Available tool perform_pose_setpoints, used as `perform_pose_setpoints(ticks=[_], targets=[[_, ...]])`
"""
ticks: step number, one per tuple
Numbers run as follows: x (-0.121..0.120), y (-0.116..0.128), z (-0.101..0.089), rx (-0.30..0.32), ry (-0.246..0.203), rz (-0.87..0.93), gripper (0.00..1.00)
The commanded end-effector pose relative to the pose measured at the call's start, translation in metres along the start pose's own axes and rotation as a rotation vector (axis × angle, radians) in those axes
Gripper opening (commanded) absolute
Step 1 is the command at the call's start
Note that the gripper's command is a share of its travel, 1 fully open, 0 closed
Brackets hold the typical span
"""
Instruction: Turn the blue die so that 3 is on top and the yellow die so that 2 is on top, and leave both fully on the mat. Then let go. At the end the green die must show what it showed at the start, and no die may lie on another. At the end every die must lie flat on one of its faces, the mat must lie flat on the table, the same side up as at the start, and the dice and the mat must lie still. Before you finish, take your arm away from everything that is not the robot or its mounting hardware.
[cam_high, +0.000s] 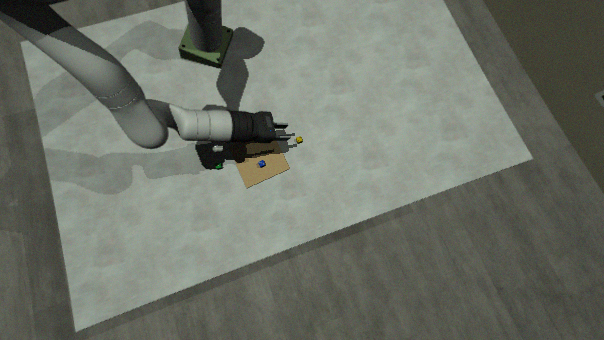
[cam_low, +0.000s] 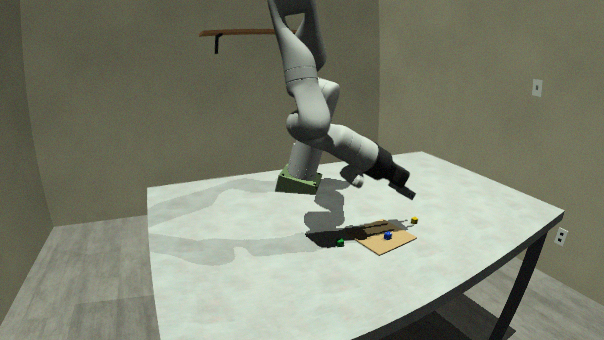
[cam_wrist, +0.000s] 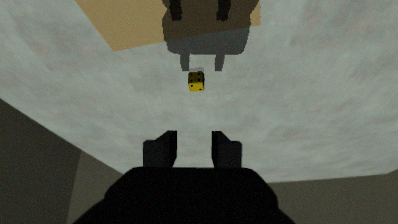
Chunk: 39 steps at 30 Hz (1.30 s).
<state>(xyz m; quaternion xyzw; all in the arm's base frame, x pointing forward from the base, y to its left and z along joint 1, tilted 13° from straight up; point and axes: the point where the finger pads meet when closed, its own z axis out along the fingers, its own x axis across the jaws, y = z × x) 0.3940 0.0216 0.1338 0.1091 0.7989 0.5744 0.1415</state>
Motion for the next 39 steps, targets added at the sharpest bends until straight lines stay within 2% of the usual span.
perform_pose_setpoints(ticks=[1,6,12,14,20,29,31,39], targets=[[0.000,0.003,0.000,0.024,0.001,-0.008,0.64],[0.000,0.006,0.001,0.096,-0.003,-0.010,0.64],[0.000,0.014,0.005,0.219,-0.006,-0.012,0.64],[0.000,0.014,0.005,0.219,-0.006,-0.012,0.64],[0.000,0.025,0.010,0.378,-0.011,-0.015,0.64],[0.002,0.035,0.017,0.599,0.005,-0.006,0.64],[0.002,0.035,0.017,0.599,0.005,-0.006,0.64],[0.002,0.044,0.021,0.753,0.003,-0.007,0.64]])
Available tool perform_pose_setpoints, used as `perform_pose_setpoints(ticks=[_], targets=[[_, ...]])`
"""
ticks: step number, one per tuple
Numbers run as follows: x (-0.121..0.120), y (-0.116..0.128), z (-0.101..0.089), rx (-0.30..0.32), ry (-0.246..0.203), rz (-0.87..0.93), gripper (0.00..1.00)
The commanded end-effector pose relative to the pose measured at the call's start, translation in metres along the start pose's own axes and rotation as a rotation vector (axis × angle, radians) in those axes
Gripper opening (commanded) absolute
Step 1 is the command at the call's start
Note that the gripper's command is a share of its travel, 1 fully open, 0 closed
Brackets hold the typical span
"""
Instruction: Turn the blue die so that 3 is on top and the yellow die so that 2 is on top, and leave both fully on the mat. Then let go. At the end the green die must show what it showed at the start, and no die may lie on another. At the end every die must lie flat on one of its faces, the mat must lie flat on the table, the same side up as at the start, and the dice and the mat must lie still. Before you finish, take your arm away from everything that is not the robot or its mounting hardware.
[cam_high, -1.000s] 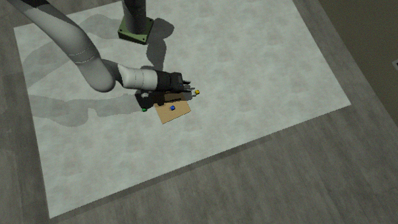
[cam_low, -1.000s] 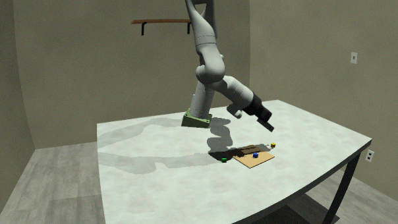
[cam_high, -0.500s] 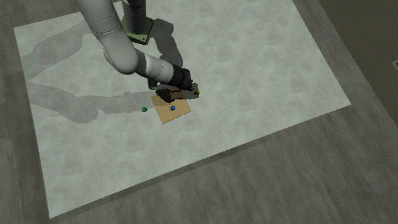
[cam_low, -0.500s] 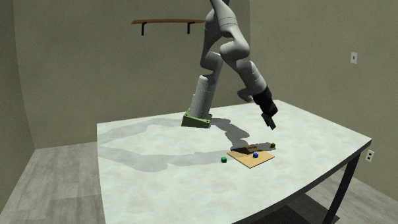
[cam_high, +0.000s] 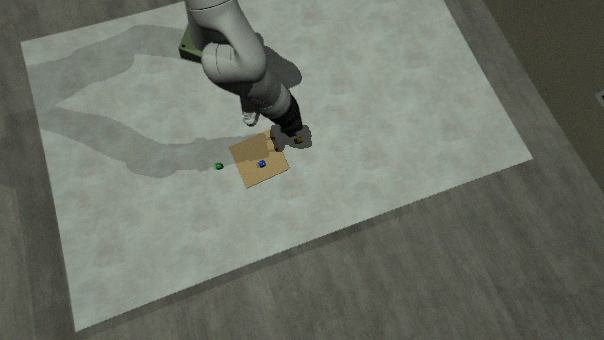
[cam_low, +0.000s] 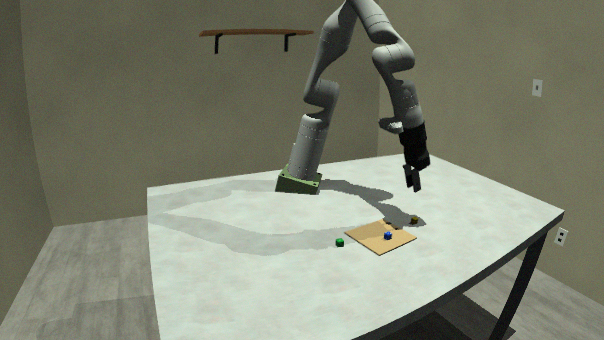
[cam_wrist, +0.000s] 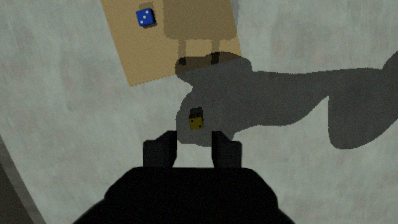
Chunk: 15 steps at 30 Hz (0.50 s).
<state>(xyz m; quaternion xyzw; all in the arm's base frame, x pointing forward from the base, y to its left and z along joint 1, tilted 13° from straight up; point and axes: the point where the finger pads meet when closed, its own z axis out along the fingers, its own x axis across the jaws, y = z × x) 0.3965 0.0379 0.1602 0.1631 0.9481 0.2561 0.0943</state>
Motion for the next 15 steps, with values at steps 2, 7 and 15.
perform_pose_setpoints(ticks=[2,7,15], targets=[[0.001,0.022,-0.001,0.065,0.001,-0.029,0.64],[0.002,0.026,-0.002,0.138,0.006,-0.030,0.64],[0.001,0.030,-0.004,0.213,-0.001,-0.029,0.64]])
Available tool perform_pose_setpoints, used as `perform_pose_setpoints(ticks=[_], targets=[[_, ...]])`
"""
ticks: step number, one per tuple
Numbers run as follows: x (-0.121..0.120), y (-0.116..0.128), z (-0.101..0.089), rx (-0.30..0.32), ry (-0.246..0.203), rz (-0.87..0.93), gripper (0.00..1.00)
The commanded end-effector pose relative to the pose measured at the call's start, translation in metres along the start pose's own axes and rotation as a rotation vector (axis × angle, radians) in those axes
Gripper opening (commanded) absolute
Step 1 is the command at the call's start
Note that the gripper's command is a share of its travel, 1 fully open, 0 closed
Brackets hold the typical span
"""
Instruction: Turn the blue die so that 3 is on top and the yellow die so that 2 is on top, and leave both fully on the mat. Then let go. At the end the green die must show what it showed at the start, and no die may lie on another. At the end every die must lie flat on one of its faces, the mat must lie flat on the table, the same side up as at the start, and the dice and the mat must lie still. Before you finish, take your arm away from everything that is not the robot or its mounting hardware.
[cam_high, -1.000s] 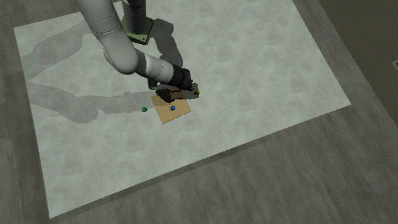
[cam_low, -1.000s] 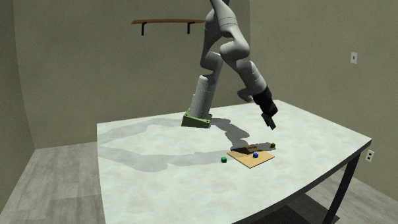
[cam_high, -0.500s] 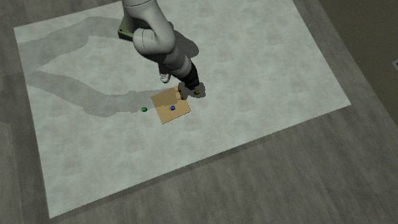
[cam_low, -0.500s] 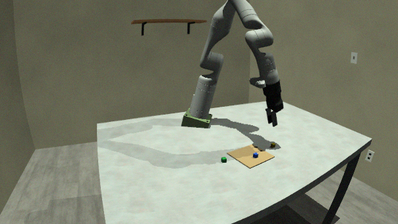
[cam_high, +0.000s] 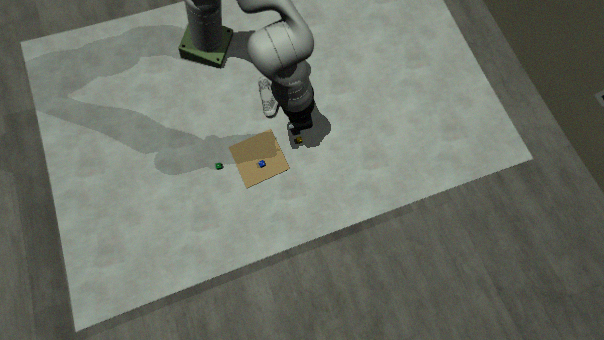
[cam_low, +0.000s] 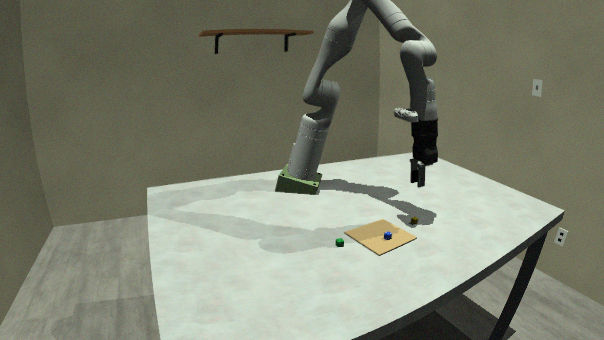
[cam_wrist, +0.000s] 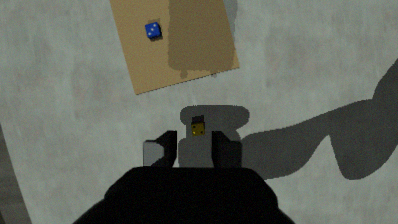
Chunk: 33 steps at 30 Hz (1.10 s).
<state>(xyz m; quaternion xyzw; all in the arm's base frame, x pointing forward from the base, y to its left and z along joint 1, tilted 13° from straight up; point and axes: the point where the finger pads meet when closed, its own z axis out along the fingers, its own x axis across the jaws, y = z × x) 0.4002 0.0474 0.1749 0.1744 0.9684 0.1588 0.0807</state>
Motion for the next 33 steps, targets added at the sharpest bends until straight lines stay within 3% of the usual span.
perform_pose_setpoints(ticks=[1,9,29,30,33], targets=[[0.0031,0.0153,0.0002,0.023,0.006,-0.034,0.64],[0.0034,0.0194,-0.0016,0.094,0.007,-0.034,0.64],[0.0019,0.0217,-0.0035,0.133,-0.001,-0.033,0.64],[0.0019,0.0217,-0.0035,0.133,-0.001,-0.033,1.00],[0.0019,0.0217,-0.0035,0.133,-0.001,-0.033,1.00]])
